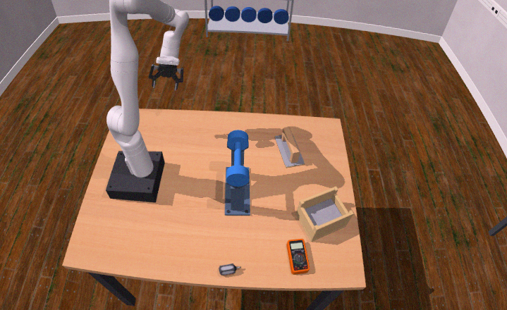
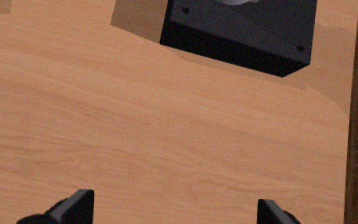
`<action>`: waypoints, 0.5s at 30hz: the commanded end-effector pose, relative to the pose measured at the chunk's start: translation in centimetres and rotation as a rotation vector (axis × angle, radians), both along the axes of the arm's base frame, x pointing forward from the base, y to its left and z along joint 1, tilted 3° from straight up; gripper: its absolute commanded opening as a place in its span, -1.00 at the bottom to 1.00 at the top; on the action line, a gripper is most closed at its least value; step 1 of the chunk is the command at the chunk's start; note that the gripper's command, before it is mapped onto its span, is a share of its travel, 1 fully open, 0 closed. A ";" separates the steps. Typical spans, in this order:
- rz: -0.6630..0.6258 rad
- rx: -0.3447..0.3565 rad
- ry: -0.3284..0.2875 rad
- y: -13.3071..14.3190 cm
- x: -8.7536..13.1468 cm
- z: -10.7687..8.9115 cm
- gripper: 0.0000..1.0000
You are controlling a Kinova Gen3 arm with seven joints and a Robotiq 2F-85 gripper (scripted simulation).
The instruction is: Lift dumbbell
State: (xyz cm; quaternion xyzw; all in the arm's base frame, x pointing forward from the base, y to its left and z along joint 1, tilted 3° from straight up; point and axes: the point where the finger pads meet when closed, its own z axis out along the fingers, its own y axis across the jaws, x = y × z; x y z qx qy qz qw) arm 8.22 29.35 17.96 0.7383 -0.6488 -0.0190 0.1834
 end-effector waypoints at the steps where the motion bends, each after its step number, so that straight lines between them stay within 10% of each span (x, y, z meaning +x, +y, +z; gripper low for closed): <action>1: -0.009 0.000 -0.003 0.0 0.1 0.0 1.00; 15: -0.098 -0.005 -0.031 0.1 1.6 0.1 1.00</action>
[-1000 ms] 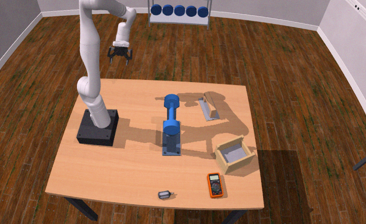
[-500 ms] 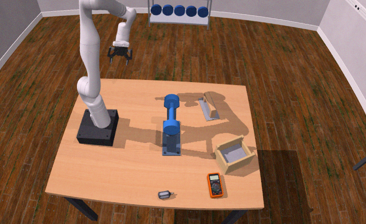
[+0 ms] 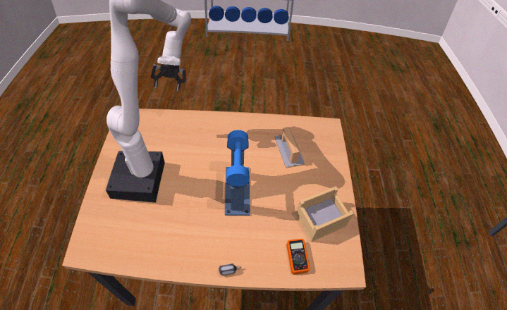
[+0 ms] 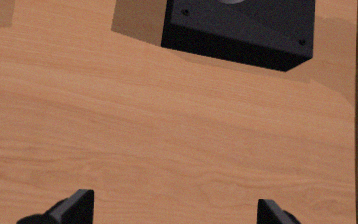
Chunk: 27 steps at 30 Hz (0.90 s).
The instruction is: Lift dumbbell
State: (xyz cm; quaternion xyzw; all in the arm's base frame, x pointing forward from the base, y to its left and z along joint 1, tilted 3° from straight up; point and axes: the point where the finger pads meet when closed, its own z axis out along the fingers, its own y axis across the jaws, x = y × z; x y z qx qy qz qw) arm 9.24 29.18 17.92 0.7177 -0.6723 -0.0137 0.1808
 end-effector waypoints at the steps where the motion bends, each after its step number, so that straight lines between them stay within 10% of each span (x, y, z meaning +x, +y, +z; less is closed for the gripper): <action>1: -0.054 0.006 -0.017 0.3 0.9 0.2 1.00; 15: -0.365 -0.029 -0.086 -0.5 5.5 0.5 1.00; 27: -0.879 -0.097 -0.185 -3.5 12.8 1.0 1.00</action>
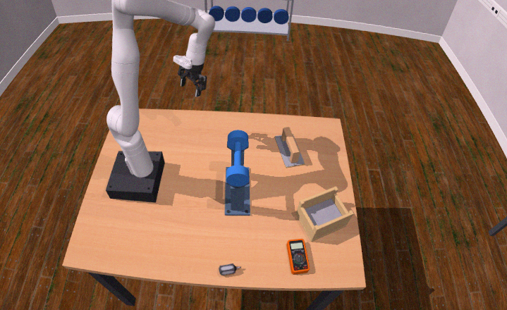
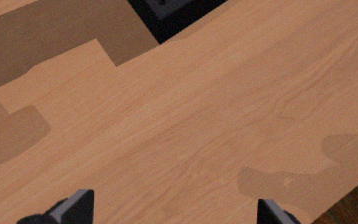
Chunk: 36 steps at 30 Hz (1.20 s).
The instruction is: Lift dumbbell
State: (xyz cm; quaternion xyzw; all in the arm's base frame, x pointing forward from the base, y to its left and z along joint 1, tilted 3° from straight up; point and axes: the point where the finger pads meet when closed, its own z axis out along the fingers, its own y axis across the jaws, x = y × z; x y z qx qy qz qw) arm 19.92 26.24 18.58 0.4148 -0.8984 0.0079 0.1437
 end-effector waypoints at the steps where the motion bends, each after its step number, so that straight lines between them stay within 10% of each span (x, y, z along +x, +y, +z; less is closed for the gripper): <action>1: -0.184 -0.010 -0.041 -0.9 2.8 0.4 1.00; 36: -1.572 -0.192 -0.216 -17.3 17.6 2.4 1.00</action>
